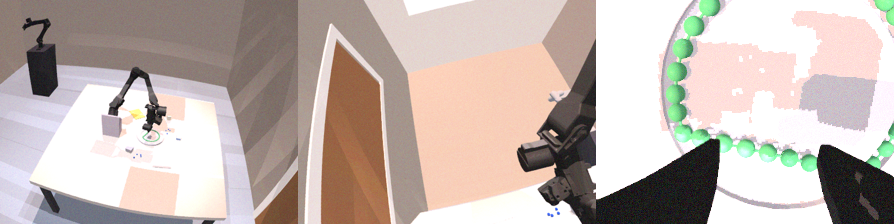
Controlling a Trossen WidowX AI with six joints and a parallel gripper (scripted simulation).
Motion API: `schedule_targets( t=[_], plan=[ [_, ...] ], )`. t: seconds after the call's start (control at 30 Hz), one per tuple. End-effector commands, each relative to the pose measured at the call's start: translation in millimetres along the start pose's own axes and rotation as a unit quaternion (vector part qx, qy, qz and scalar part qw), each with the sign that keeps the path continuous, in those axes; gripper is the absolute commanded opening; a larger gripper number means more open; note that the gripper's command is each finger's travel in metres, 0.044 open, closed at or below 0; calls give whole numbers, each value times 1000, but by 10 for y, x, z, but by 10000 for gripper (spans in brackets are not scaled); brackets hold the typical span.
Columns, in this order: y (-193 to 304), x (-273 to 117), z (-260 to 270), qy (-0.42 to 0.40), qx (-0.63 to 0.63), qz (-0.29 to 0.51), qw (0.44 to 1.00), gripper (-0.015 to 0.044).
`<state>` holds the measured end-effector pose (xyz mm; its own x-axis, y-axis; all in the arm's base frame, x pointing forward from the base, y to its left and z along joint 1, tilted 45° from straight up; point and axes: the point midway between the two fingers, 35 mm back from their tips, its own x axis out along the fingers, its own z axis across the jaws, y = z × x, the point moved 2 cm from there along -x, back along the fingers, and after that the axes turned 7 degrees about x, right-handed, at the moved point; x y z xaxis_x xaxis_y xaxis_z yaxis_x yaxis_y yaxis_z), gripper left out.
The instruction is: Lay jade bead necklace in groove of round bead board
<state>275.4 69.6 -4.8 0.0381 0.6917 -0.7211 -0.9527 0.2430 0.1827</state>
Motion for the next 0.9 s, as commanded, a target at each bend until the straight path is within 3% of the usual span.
schedule_targets(
  t=[0.0, 0.13, 0.2, 0.87],
  plan=[
    [126, -68, -421, 9, 399, 9, 917, 120],
    [187, -125, -615, 9, 602, 10, 798, 120],
    [199, -134, -646, 9, 633, 10, 774, 120],
    [201, -42, -646, 9, 633, 10, 774, 120]
  ],
)
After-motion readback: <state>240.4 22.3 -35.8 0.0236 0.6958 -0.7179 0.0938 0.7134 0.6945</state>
